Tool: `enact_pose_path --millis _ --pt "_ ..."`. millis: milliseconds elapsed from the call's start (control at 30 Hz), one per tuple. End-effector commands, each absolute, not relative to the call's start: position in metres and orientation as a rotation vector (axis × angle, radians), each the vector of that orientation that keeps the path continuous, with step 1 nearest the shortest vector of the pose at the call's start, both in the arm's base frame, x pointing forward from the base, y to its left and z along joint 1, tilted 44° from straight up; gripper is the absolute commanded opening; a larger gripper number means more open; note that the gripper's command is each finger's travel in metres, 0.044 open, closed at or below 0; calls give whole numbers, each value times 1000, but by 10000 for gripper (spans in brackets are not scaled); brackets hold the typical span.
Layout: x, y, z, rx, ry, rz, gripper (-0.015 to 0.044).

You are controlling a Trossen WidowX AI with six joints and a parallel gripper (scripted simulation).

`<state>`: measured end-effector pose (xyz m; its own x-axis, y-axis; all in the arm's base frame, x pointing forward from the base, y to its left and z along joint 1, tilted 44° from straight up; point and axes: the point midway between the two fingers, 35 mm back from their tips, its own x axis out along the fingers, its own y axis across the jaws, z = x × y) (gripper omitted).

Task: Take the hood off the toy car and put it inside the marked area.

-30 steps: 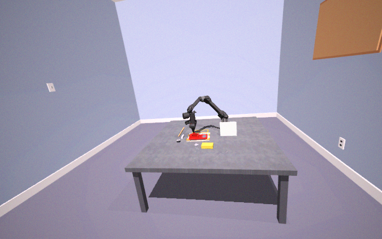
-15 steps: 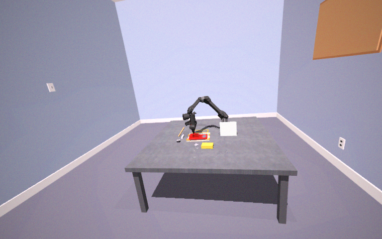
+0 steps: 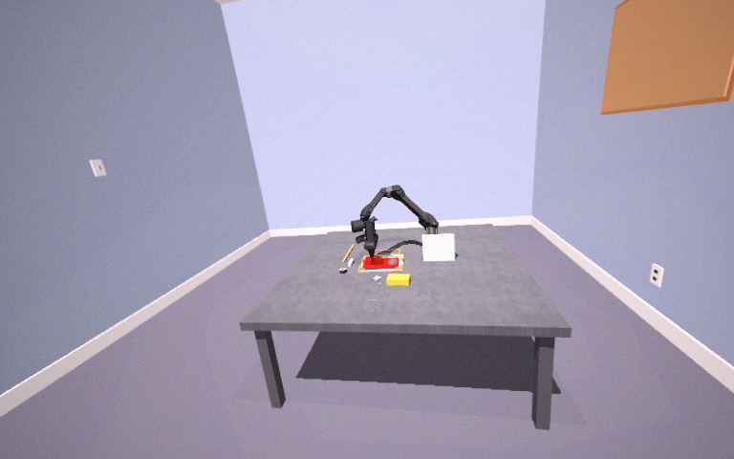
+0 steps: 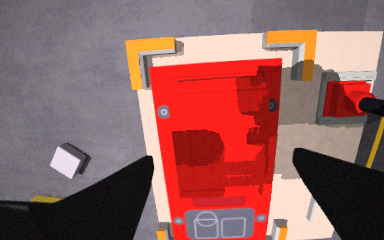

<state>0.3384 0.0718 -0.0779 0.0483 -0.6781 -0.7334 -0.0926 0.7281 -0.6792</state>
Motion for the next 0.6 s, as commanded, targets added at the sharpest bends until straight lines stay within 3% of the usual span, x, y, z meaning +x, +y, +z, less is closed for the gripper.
enact_pose_path --millis 0,567 --pt "338 69 -80 -675 1478 -501 440" --pt "338 60 -90 -676 1478 -502 440"
